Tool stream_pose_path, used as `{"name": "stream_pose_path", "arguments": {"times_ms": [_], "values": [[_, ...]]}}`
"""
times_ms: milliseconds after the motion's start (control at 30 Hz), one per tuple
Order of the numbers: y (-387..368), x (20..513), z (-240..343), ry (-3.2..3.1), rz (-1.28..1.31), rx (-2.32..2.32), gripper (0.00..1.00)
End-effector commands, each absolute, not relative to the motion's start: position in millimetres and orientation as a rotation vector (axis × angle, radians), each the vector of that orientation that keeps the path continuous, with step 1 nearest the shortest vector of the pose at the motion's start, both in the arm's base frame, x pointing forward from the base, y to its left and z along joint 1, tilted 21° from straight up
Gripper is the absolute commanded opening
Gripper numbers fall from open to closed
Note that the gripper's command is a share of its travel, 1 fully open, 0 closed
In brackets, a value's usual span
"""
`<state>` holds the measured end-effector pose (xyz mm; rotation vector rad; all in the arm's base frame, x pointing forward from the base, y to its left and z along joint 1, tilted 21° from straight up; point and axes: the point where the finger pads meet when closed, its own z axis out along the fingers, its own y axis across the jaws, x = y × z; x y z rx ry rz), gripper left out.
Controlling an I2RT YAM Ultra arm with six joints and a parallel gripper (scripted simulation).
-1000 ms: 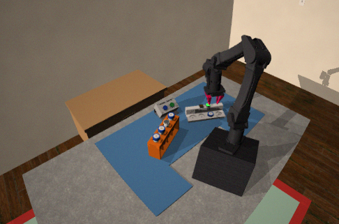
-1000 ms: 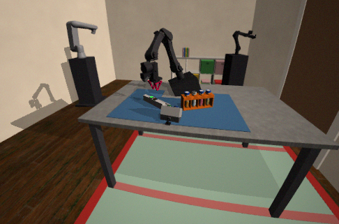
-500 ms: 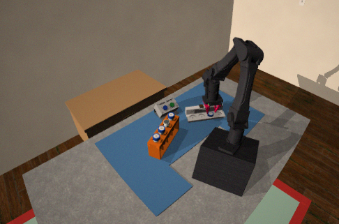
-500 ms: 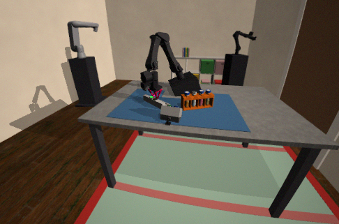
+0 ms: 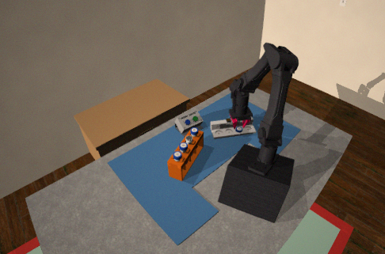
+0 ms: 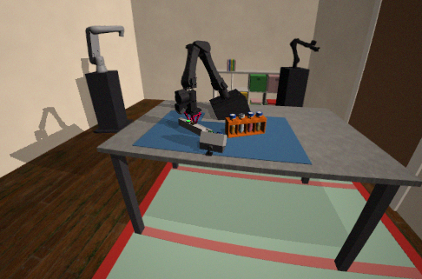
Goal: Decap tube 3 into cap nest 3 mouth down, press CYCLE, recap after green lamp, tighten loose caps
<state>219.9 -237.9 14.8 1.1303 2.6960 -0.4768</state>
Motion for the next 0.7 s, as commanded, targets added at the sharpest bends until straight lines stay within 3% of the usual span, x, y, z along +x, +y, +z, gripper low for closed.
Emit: {"name": "stream_pose_path", "arguments": {"times_ms": [0,667], "values": [[-239.7,222.7,16.3,2.685,-0.48,1.12,0.47],[-240.6,220.7,9.9,2.685,-0.48,1.12,0.47]]}}
